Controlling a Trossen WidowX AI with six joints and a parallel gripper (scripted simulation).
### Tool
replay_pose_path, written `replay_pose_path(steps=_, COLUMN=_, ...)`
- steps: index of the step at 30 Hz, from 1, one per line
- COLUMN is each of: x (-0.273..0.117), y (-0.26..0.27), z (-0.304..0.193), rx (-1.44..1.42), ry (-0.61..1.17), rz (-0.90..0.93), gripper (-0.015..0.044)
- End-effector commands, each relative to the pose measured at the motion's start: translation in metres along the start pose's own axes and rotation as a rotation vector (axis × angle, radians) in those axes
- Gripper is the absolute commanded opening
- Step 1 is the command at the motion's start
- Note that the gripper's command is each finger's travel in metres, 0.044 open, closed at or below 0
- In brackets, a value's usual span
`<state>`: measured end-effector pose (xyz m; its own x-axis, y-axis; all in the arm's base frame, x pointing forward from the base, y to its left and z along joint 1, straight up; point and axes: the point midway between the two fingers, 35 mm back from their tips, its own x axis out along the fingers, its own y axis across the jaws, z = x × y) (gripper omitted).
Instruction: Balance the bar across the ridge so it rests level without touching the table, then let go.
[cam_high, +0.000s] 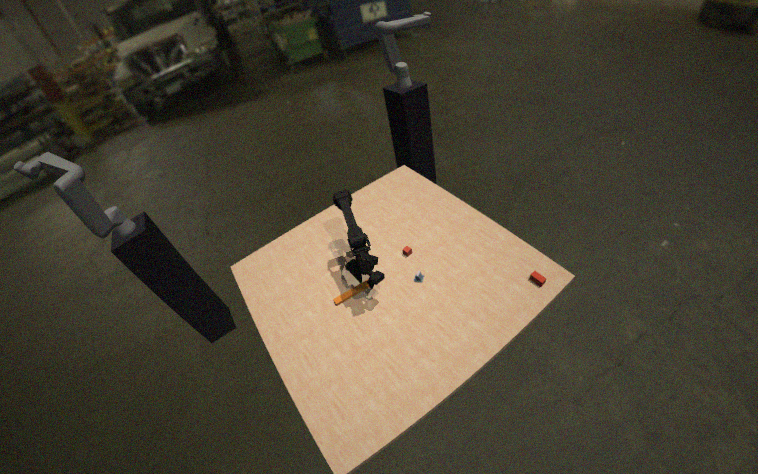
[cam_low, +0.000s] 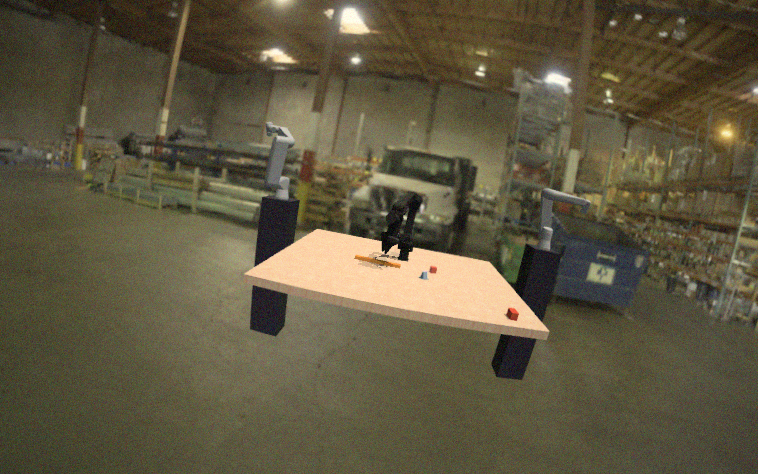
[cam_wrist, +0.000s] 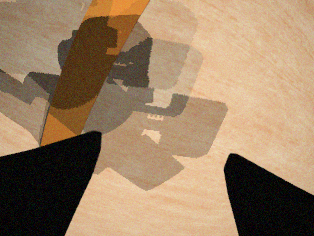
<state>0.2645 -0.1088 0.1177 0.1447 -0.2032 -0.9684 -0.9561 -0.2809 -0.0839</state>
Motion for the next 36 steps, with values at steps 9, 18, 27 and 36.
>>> replay_pose_path(steps=9, x=0.004, y=0.033, z=-0.023, rx=0.157, ry=-0.093, rz=0.059, gripper=0.0315)
replay_pose_path(steps=18, x=0.004, y=0.058, z=-0.036, rx=0.279, ry=-0.16, rz=0.091, gripper=0.0315)
replay_pose_path(steps=27, x=0.007, y=0.074, z=-0.042, rx=0.353, ry=-0.201, rz=0.107, gripper=0.0315)
replay_pose_path(steps=36, x=0.048, y=0.077, z=-0.033, rx=0.353, ry=-0.201, rz=0.107, gripper=0.0315)
